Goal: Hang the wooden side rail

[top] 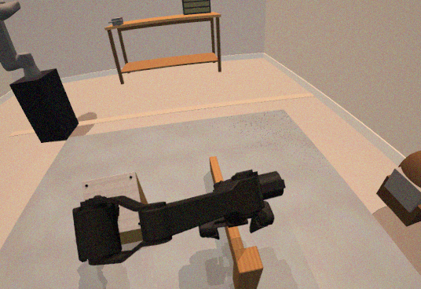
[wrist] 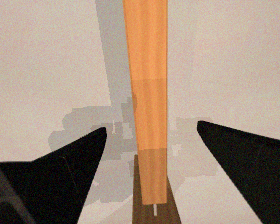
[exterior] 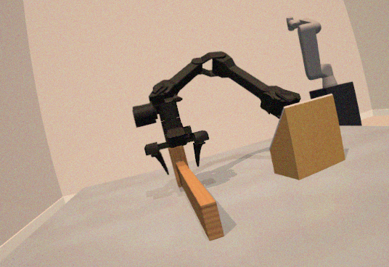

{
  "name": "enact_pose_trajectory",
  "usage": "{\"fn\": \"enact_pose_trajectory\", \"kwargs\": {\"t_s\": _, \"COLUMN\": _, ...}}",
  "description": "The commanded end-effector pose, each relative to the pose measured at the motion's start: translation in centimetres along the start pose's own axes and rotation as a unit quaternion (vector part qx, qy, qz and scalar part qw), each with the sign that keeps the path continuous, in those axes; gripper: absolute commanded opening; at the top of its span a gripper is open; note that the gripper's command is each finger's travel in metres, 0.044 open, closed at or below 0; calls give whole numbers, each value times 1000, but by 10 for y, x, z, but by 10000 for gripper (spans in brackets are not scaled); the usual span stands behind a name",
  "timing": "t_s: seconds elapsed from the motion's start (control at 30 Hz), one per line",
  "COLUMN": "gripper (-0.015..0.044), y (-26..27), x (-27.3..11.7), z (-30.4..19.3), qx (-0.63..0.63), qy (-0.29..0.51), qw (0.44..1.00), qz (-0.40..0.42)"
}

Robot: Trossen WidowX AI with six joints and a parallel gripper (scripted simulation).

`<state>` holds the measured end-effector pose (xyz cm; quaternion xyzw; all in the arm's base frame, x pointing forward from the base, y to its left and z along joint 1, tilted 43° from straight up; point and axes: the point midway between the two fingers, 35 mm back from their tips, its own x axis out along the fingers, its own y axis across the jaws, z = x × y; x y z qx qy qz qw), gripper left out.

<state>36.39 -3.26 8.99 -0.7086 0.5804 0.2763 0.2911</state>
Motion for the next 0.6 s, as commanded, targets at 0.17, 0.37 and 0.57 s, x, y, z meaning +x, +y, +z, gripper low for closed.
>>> {"fn": "enact_pose_trajectory", "kwargs": {"t_s": 0.17, "gripper": 440, "y": 0, "x": -1, "z": 23, "qx": -4, "qy": 0, "qw": 1000, "qz": 0}}
{"fn": "enact_pose_trajectory", "kwargs": {"t_s": 0.37, "gripper": 440, "y": 0, "x": -1, "z": 20, "qx": -7, "qy": -1, "qw": 1000, "qz": 0}}
{"fn": "enact_pose_trajectory", "kwargs": {"t_s": 0.57, "gripper": 440, "y": 0, "x": -1, "z": 20, "qx": -7, "qy": -1, "qw": 1000, "qz": 0}}
